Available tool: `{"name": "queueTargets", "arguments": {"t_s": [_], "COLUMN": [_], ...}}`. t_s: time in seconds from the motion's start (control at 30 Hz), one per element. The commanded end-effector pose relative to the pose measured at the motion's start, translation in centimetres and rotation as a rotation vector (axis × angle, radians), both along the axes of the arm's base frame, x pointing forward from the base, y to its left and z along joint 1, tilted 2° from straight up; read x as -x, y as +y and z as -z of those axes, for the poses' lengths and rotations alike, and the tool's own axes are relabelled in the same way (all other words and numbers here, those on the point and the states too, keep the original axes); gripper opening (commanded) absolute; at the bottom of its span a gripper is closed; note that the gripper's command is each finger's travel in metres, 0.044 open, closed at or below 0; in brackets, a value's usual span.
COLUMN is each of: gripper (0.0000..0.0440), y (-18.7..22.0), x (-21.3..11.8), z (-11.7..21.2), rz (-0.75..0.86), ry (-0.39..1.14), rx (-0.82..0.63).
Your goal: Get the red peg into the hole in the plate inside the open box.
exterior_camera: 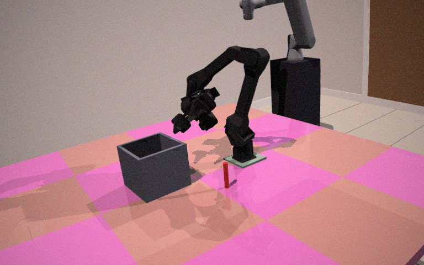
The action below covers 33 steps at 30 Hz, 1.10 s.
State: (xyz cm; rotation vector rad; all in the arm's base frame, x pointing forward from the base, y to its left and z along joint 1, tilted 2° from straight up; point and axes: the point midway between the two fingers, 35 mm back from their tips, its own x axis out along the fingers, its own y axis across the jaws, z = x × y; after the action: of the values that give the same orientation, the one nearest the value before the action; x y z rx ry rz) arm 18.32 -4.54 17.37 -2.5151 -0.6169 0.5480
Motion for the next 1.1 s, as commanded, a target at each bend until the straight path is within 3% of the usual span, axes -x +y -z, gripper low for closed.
{"name": "queueTargets", "arguments": {"t_s": [0.0,0.07,0.6,1.07], "gripper": [0.0417,0.0439,0.0440,0.0440], "y": [0.1,0.5,6.1,11.1], "x": [0.0,-0.1,-0.7,0.7], "z": [-0.1,-0.3,-1.2,-1.4], "rz": [-0.011,-0.043,-0.515,-0.928], "ry": [0.000,0.006,0.043,0.022], "rx": [0.006,0.016,0.269,0.521]}}
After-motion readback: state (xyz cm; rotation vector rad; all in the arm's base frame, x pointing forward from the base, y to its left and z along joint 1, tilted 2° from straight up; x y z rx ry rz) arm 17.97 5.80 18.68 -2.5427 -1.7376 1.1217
